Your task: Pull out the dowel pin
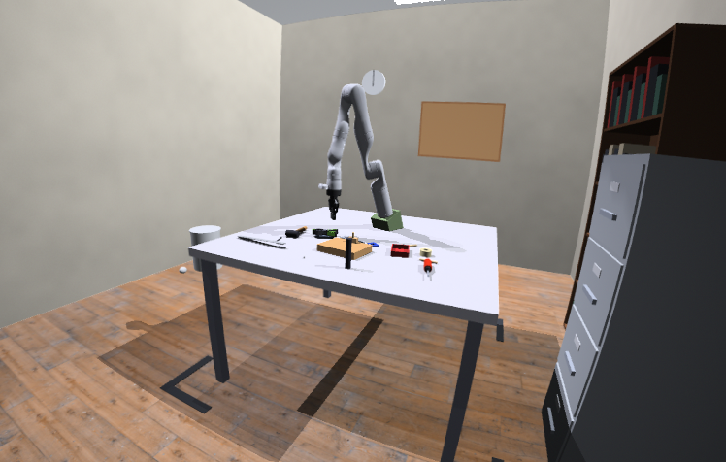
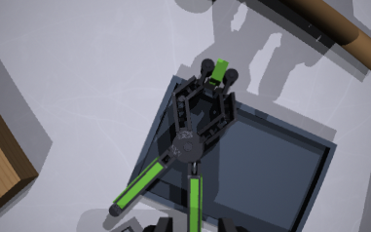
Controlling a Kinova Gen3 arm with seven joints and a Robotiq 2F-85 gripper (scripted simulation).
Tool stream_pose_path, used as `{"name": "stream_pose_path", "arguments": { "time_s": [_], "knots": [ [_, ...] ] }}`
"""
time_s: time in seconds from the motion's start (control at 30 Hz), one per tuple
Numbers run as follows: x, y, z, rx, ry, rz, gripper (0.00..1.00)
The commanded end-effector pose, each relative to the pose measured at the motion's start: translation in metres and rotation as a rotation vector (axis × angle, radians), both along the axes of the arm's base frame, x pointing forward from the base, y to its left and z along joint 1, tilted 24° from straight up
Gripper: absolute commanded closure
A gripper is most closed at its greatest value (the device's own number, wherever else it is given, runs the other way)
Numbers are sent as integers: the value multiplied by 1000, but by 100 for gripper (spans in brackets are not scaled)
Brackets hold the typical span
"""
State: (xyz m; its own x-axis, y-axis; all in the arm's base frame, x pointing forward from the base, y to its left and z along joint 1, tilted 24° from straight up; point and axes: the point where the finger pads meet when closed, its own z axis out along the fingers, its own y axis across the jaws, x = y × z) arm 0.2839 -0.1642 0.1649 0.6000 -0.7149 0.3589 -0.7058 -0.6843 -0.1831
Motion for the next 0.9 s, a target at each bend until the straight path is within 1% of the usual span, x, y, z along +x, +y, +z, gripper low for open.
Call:
{"name": "stream_pose_path", "arguments": {
  "time_s": [0.0, 0.87],
  "knots": [
    [0, 0, 0, 0, -1, 0, 66],
    [1, -1, -2, 0, -1, 0, 66]
  ]
}}
